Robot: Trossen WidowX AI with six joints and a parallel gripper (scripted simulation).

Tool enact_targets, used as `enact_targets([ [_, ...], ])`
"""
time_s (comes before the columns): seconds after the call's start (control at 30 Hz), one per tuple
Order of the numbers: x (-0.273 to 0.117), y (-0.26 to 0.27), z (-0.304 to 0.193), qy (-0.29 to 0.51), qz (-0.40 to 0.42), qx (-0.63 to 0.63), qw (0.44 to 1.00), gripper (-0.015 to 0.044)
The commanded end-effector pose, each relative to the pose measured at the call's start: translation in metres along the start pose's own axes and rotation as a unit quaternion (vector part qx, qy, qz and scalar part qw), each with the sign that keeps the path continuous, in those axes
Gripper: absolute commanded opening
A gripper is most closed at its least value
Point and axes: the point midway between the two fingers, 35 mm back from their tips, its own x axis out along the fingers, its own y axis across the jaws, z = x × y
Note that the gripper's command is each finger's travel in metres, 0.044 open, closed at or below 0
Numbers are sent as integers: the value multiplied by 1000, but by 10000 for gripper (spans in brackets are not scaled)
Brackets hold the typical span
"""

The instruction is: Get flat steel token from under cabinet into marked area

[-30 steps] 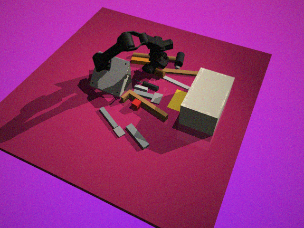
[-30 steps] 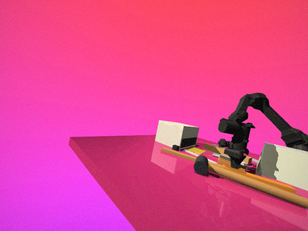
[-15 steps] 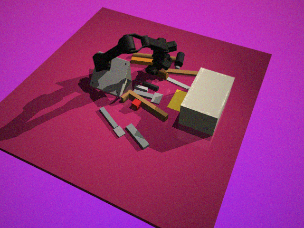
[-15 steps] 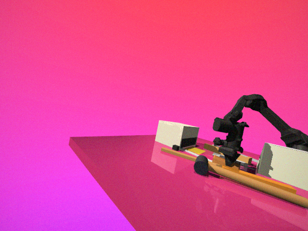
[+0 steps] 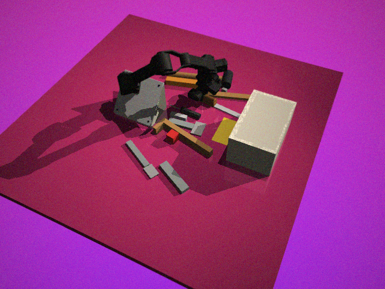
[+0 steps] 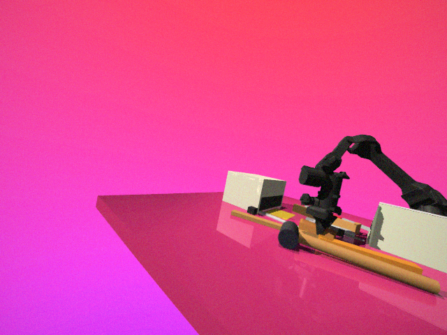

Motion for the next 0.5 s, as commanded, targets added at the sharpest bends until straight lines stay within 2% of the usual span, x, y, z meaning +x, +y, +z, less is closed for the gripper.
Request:
enact_targets([
  [0.0,0,1,7,0,2,0,1000,0],
  [0.47,0,1,26,0,2,0,1000,0],
])
